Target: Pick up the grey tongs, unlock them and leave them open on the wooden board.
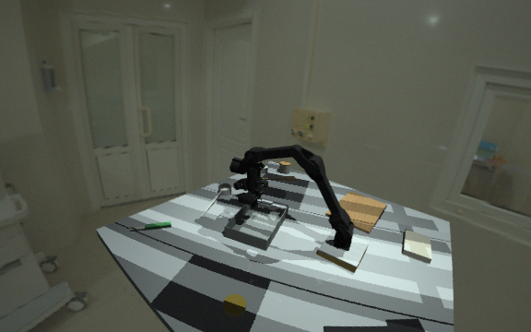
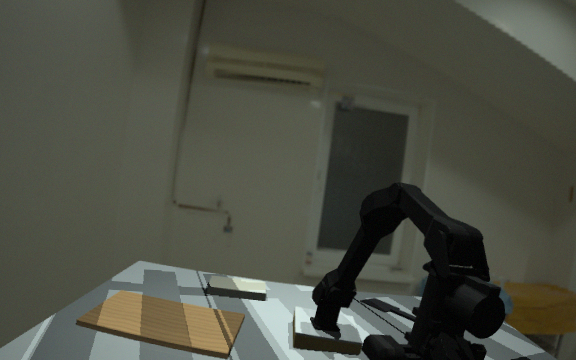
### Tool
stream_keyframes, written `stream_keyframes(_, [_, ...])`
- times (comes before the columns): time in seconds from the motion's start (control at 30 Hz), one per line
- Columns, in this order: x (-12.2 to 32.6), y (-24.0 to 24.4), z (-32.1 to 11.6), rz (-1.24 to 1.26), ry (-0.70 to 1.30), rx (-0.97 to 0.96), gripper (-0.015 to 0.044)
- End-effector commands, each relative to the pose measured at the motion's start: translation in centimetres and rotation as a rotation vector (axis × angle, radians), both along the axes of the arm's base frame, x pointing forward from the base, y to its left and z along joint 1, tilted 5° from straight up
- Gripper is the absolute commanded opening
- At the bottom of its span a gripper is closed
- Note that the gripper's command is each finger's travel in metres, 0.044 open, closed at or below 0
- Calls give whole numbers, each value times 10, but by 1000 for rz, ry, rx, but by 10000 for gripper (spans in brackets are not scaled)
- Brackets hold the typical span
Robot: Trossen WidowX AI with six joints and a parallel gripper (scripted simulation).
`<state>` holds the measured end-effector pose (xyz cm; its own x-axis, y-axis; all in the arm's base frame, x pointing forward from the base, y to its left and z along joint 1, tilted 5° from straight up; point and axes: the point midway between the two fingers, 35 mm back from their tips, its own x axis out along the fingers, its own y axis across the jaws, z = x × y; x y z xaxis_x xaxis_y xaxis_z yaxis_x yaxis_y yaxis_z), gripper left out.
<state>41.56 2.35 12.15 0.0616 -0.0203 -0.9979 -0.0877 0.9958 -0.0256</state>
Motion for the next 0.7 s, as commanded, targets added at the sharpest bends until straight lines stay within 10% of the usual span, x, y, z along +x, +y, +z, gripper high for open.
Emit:
stream_keyframes(0.0, [0, 1, 10, 13, -27, 82, -150])
stream_keyframes(0.67, [-1, -57, 10, -132, -14, 74, -150])
